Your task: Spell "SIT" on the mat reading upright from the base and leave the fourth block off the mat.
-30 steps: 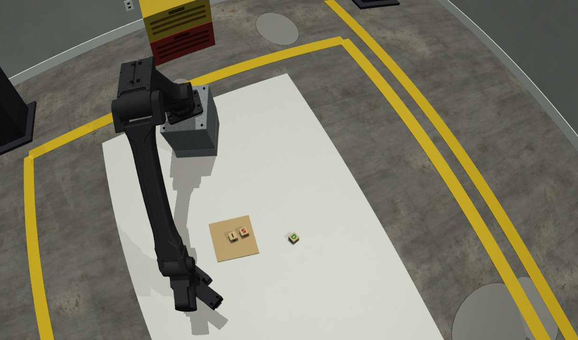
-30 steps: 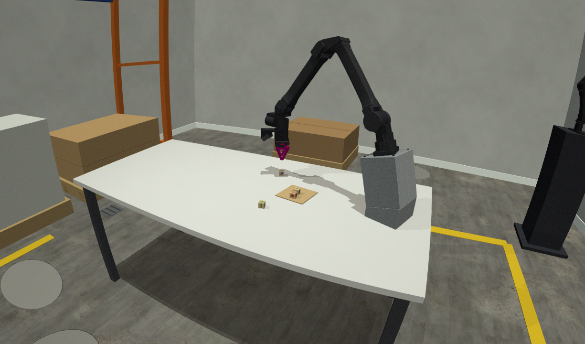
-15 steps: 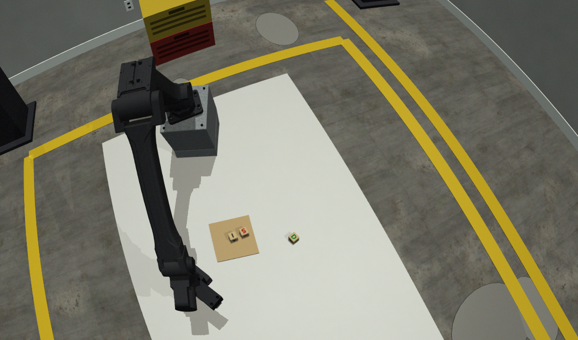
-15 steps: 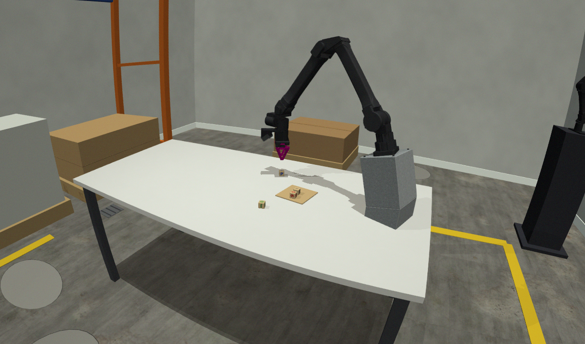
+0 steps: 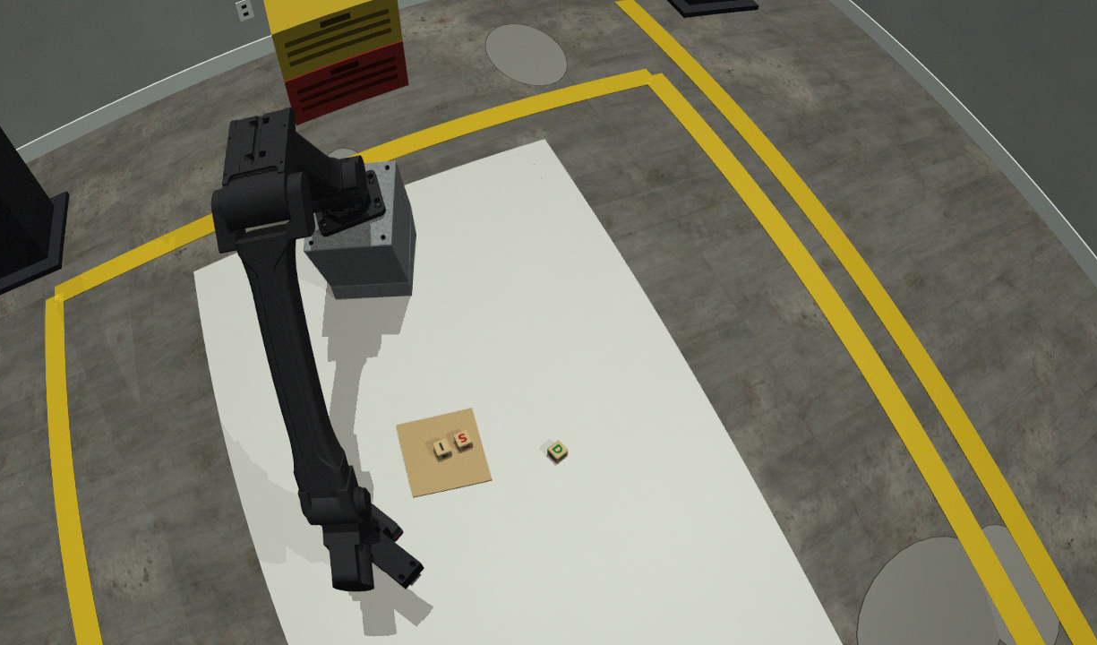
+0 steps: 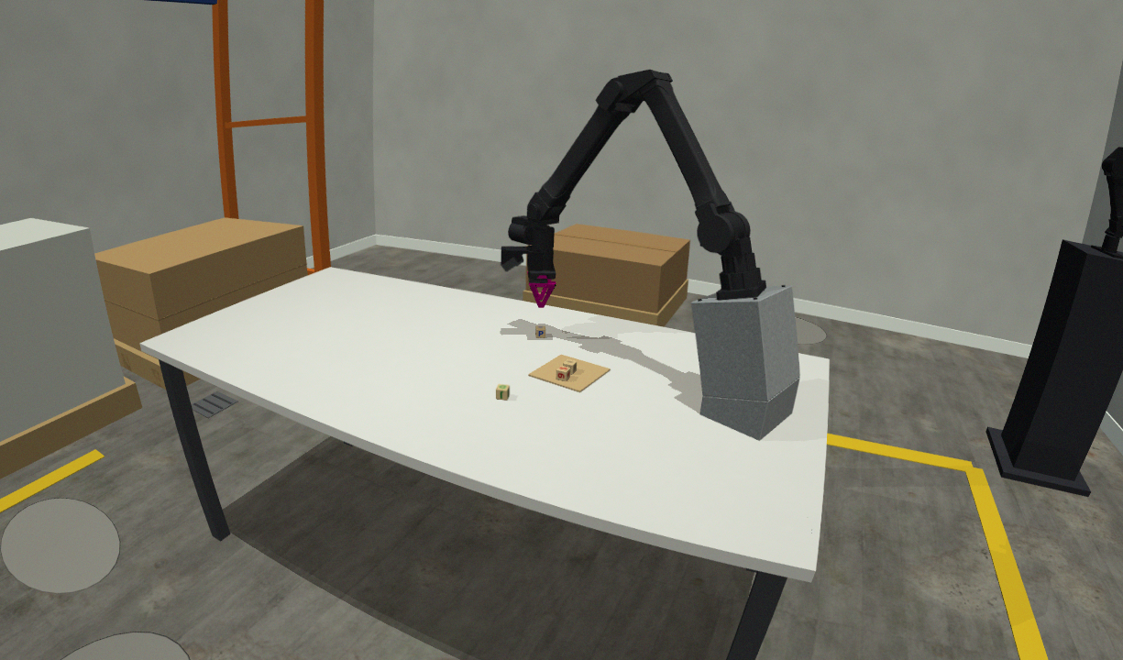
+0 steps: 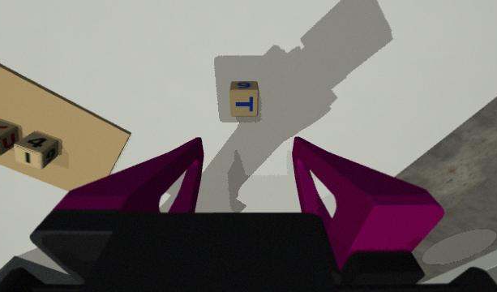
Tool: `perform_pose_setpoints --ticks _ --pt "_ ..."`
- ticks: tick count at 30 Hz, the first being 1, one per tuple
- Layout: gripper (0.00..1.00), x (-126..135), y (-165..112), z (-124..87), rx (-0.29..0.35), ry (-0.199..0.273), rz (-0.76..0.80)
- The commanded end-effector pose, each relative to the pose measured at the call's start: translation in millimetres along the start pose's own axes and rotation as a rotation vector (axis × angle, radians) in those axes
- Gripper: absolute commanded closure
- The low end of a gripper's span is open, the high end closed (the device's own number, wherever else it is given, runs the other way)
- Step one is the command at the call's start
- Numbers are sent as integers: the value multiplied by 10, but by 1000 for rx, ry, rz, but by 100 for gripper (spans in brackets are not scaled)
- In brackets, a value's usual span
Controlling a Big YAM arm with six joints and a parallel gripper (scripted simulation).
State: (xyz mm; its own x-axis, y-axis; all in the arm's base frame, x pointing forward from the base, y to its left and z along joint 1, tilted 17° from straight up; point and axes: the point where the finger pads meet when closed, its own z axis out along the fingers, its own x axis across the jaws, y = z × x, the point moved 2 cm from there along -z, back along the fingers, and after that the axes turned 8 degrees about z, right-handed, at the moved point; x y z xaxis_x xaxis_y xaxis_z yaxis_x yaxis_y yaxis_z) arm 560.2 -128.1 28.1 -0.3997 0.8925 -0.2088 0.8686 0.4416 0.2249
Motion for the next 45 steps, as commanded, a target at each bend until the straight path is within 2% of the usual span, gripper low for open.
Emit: perform_pose_setpoints --ticks 1,28,45 --pt "40 -141 133 68 -26 -17 20" --pt "40 -143 132 442 -25 -17 20" --pt "40 -137 124 543 -23 -15 20"
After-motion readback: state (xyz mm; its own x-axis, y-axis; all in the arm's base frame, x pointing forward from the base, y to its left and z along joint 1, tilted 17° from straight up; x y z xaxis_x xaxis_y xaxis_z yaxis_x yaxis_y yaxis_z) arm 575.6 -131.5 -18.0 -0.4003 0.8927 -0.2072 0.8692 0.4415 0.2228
